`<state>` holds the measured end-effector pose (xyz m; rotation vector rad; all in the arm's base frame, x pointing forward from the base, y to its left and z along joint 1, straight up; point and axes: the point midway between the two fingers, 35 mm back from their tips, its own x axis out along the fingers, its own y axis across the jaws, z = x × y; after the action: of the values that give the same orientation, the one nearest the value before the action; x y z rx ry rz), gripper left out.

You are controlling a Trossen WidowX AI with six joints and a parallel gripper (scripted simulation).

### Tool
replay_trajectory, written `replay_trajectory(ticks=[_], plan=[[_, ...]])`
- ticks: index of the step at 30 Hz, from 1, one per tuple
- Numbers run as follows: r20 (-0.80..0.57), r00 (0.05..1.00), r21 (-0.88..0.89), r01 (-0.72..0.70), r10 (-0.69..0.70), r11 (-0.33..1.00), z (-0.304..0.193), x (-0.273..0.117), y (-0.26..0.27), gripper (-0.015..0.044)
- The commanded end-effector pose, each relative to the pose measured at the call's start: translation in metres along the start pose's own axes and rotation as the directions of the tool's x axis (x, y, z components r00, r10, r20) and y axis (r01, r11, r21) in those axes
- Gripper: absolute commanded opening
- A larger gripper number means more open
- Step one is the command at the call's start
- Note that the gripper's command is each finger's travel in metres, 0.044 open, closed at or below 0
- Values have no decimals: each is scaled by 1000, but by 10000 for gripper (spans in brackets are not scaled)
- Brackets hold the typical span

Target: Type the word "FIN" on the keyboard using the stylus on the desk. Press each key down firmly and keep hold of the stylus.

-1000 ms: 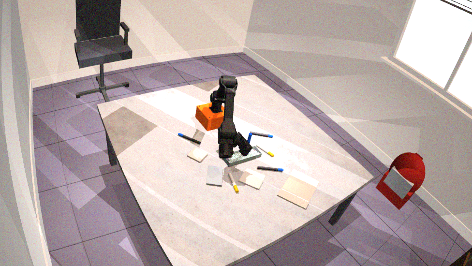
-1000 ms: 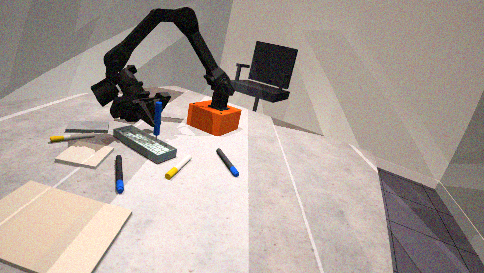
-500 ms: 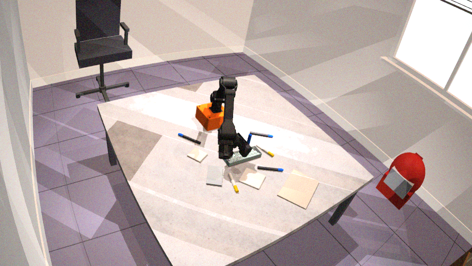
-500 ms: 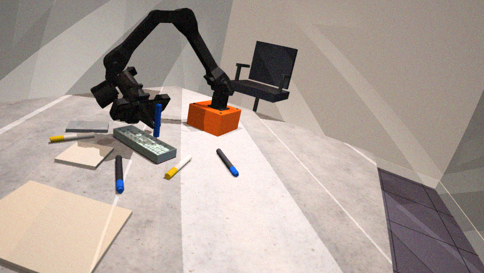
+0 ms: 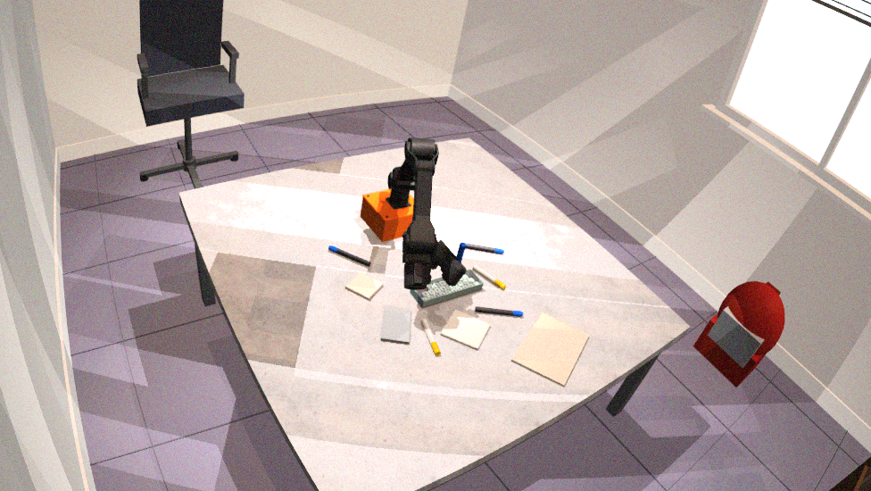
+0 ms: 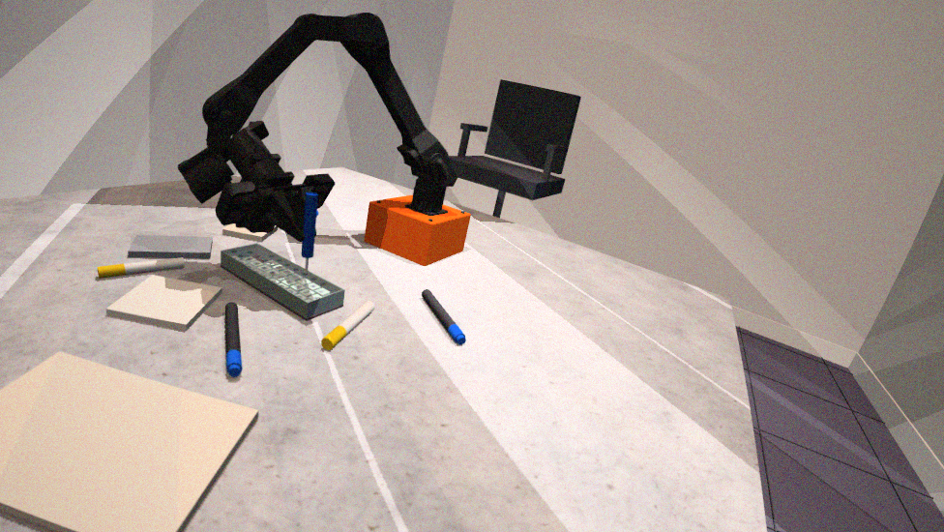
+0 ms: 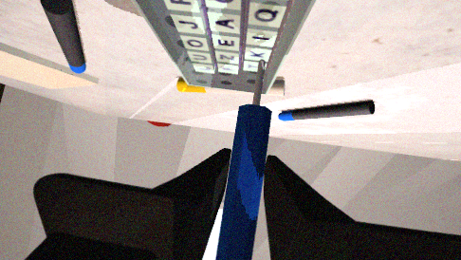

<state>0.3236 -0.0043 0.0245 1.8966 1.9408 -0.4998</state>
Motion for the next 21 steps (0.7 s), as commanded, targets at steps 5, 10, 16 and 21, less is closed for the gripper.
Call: replay_trajectory(ticks=[5,10,16,21], plan=[[6,1000,-13,-3,3,1000,-19,-11,-1,81],[19,998,25,-66,66,997,-15,-16,2,65],[43,977,108,-212,209,971,-11,-31,5,25],[55,945,172,-326,322,929,-10,-44,6,0]])
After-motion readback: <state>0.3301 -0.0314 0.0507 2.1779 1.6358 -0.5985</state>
